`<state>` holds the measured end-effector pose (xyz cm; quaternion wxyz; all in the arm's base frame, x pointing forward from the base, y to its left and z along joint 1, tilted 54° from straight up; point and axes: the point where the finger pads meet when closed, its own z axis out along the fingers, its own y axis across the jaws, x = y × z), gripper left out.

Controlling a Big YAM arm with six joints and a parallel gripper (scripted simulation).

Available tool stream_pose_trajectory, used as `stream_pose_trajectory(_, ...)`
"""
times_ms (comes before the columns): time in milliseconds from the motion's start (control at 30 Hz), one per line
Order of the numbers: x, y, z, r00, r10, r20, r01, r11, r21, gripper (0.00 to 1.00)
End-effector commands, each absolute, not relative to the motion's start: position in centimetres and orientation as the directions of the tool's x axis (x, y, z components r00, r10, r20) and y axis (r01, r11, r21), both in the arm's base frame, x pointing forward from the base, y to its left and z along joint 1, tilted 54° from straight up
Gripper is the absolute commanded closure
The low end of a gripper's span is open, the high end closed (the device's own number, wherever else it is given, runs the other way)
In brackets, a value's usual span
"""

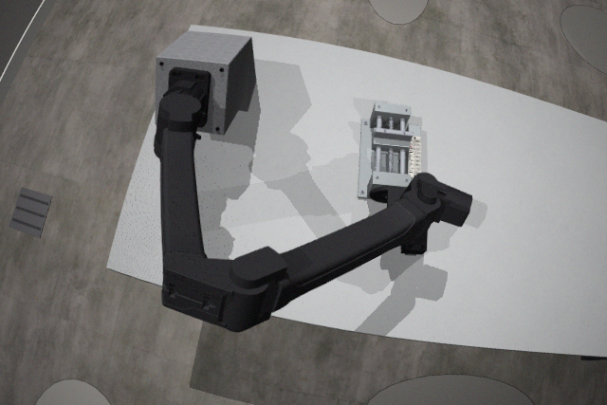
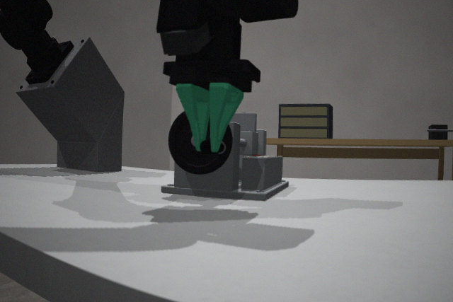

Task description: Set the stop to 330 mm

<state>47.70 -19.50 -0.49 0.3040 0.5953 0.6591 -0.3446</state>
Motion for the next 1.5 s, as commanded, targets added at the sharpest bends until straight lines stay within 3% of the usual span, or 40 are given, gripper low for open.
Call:
stream_pose_trajectory(0, 50.6, -16.7, 1.4, -0.087, 0.578, -0.811, 0.994, 0.105, -0.032, 0.94)
stream_pose_trajectory(1467, 47.4, -18.3, -0.3, -0.112, 0.582, -0.806, 0.994, 0.080, -0.081, 0.94)
